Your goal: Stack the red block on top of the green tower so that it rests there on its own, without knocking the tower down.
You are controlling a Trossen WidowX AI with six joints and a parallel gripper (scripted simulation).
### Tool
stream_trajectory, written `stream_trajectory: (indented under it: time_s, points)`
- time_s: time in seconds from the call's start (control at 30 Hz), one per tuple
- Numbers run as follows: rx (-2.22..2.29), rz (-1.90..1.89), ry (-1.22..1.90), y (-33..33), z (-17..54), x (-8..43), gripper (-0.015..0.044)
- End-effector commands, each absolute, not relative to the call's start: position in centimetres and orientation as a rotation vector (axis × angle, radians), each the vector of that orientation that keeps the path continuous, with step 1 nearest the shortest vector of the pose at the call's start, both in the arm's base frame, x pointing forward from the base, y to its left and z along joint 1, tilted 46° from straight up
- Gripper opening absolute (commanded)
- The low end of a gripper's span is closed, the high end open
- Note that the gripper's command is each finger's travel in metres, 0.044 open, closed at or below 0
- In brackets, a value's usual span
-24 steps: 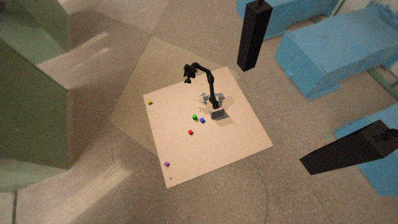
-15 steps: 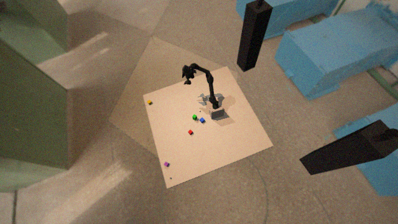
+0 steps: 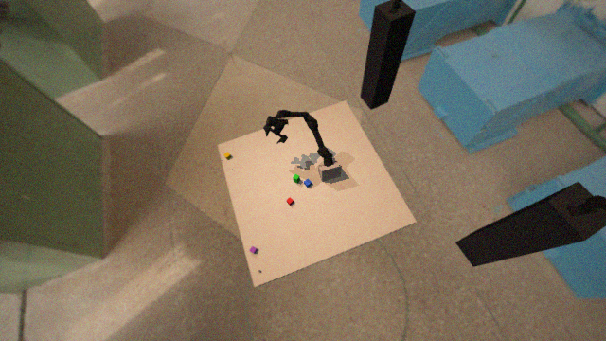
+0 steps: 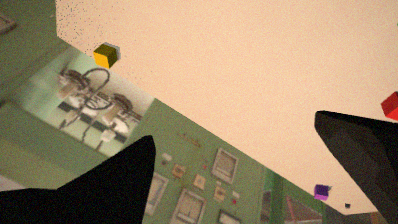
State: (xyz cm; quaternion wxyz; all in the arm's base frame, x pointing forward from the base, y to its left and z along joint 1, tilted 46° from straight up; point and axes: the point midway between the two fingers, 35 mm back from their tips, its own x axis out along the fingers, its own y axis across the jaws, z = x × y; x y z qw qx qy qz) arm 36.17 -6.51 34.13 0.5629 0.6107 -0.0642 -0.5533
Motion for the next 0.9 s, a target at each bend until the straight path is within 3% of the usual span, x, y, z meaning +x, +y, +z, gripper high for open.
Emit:
stream_trajectory:
  time_s: [0.0, 0.47, 0.87]
  points:
    - [1.21, -1.324, 0.067, -5.3, 30.1, 39.0, 0.044]
    - [0.498, -1.215, 0.705, -1.6, 17.2, 44.4, 0.044]
    - [-0.132, -0.932, 1.236, 1.4, 4.1, 45.0, 0.044]
